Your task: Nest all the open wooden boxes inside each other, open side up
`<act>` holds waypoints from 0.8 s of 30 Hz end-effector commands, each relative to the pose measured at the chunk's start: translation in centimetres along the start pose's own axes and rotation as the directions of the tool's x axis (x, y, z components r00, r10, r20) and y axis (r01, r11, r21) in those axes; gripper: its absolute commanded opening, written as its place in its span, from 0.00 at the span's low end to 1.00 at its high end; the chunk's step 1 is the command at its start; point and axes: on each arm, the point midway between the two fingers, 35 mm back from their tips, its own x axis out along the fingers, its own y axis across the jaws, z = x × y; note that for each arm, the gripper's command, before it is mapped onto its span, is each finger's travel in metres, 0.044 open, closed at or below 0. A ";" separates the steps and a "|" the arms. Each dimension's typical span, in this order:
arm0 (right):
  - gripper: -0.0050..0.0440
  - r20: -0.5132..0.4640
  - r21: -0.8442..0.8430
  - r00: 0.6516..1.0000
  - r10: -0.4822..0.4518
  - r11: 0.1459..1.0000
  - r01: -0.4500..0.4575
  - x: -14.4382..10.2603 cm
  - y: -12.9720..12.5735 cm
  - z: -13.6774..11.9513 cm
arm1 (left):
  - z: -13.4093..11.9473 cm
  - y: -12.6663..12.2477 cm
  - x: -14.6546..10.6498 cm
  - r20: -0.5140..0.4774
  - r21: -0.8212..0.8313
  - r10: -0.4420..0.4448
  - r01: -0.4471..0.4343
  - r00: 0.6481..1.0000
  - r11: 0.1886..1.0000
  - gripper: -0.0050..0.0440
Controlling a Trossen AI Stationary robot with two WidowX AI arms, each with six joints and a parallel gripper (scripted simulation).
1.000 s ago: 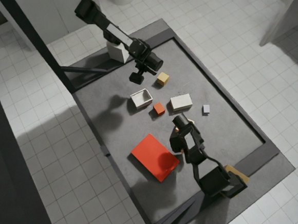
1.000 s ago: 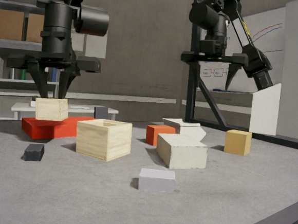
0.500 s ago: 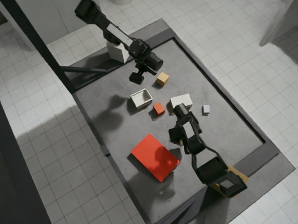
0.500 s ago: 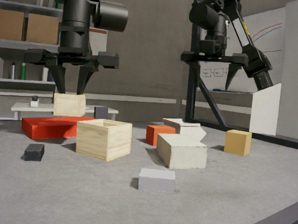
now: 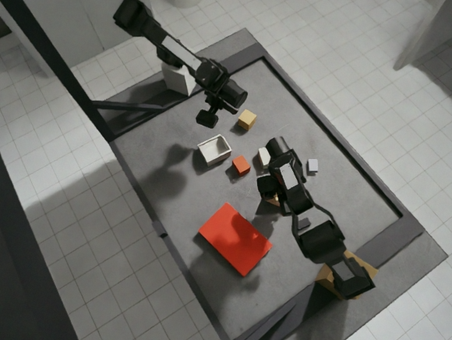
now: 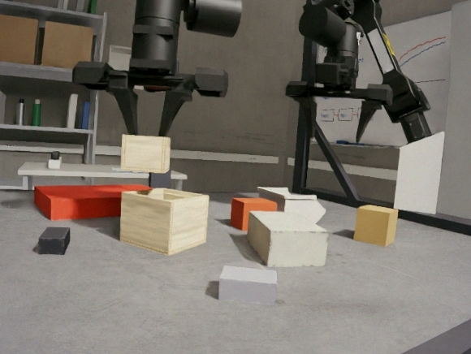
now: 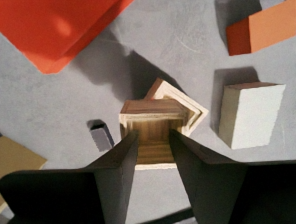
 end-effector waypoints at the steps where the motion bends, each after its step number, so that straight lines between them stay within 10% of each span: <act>1: 0.54 0.002 -0.006 1.000 -0.012 1.000 0.012 -1.0 -2.0 -0.4 | 0.3 -0.3 -0.5 0.017 0.013 -0.011 0.010 1.000 1.000 0.92; 13: 0.54 0.006 -0.007 1.000 -0.013 1.000 0.013 -1.8 -3.2 -0.8 | 0.5 -0.2 0.2 0.033 0.028 0.021 -0.022 0.999 0.999 0.92; 24: 0.54 0.006 -0.007 1.000 -0.013 1.000 0.013 -1.8 -3.2 -0.8 | 4.1 -1.6 3.0 0.334 0.152 0.171 -0.232 0.927 0.961 0.92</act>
